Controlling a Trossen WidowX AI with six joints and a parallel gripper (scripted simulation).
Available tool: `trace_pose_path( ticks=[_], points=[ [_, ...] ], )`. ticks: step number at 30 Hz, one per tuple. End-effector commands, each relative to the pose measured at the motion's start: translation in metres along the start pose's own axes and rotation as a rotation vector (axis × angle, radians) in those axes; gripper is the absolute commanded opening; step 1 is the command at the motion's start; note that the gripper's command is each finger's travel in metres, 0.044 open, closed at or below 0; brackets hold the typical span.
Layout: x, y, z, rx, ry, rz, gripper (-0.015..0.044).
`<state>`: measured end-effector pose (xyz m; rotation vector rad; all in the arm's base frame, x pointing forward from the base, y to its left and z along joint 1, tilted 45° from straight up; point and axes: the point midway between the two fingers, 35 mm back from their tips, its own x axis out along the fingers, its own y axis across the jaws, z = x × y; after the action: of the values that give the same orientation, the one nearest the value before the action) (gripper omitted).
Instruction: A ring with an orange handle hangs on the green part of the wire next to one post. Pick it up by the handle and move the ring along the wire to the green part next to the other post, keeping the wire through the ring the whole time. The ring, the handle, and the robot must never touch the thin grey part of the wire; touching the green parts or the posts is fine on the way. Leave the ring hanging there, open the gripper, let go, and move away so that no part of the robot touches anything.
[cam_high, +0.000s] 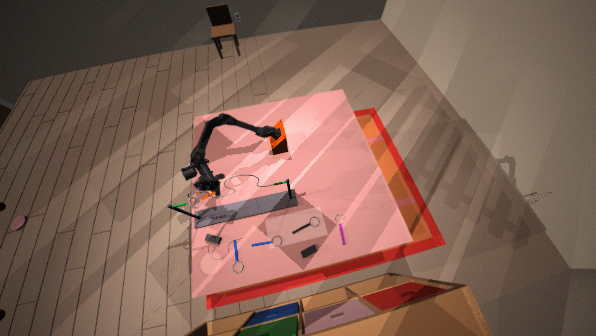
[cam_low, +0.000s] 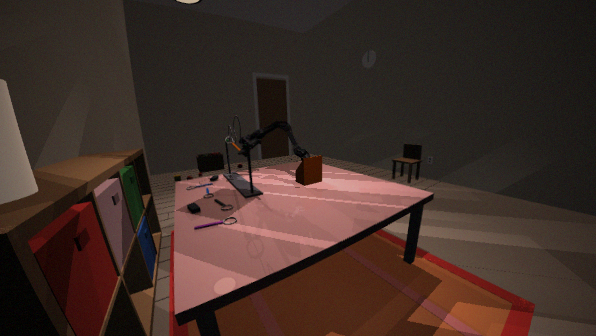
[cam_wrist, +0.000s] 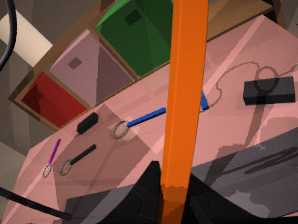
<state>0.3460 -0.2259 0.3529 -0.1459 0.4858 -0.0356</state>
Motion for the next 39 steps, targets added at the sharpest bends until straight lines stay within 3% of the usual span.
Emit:
trace_pose_path(
  ticks=[1,39],
  points=[
    [-0.001,0.015,0.002,0.071,-0.005,0.046,-0.0150],
    [-0.035,0.127,0.060,0.848,-0.006,0.479,-0.0150]
  ],
)
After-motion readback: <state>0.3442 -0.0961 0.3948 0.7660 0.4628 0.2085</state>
